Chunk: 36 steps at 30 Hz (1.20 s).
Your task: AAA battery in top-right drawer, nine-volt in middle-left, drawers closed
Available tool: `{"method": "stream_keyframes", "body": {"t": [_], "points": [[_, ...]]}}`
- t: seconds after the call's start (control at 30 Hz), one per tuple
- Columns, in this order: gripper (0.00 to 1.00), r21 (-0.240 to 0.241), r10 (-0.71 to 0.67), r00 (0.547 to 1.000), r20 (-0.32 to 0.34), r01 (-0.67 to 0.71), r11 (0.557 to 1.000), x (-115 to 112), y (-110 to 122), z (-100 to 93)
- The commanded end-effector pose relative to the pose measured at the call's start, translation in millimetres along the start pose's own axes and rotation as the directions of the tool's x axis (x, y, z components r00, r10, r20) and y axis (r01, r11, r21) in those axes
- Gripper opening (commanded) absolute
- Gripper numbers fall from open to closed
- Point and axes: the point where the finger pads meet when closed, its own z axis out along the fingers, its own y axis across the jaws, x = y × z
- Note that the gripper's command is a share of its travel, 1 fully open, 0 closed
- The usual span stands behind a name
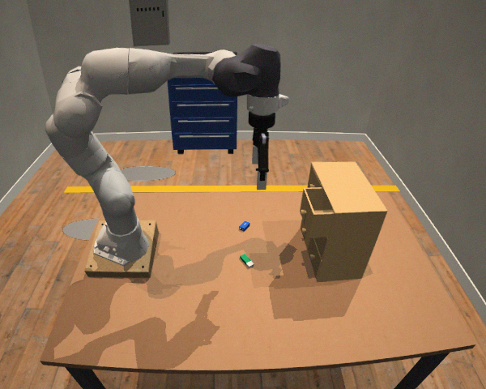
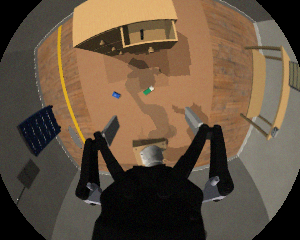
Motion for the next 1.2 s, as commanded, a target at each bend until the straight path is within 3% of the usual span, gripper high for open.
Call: {"method": "stream_keyframes", "body": {"t": [0.0, 0.13, 0.23, 0.3, 0.37, 0.4, 0.5, 0.53, 0.67, 0.7, 0.8, 0.83, 0.97, 1.0, 1.13, 1.17], "points": [[1.0, 0.0, 0.004, 1.0, 0.0, -0.004, 1.0, -0.1, 0.0, -0.1], [1.0, 0.001, 0.028, 1.0, 0.0, -0.028, 1.0, -0.8, 0.2, -0.1], [1.0, 0.004, 0.131, 0.991, 0.001, -0.131, 0.991, -3.8, 1.1, -0.1], [1.0, 0.008, 0.253, 0.967, 0.003, -0.253, 0.967, -7.4, 2.2, -0.1], [1.0, 0.008, 0.253, 0.967, 0.003, -0.253, 0.967, -7.4, 2.2, -0.1], [1.0, 0.009, 0.33, 0.944, 0.004, -0.33, 0.944, -9.7, 2.9, -0.2], [1.0, 0.009, 0.33, 0.944, 0.004, -0.33, 0.944, -9.7, 2.9, -0.2], [1.0, 0.011, 0.415, 0.91, 0.006, -0.415, 0.91, -12.4, 3.6, -0.2], [1.0, 0.011, 0.415, 0.91, 0.006, -0.415, 0.91, -12.4, 3.6, -0.2], [1.0, 0.012, 0.506, 0.862, 0.008, -0.506, 0.862, -15.3, 4.5, -0.2], [1.0, 0.012, 0.506, 0.862, 0.008, -0.506, 0.862, -15.3, 4.5, -0.2], [1.0, 0.013, 0.601, 0.799, 0.011, -0.601, 0.799, -18.6, 5.4, -0.2], [1.0, 0.013, 0.601, 0.799, 0.011, -0.601, 0.799, -18.6, 5.4, -0.2], [1.0, 0.014, 0.695, 0.718, 0.014, -0.696, 0.718, -22.2, 6.4, -0.2], [1.0, 0.014, 0.695, 0.718, 0.014, -0.696, 0.718, -22.2, 6.4, -0.2], [1.0, 0.013, 0.776, 0.63, 0.017, -0.777, 0.63, -26.1, 7.5, -0.2]]}}
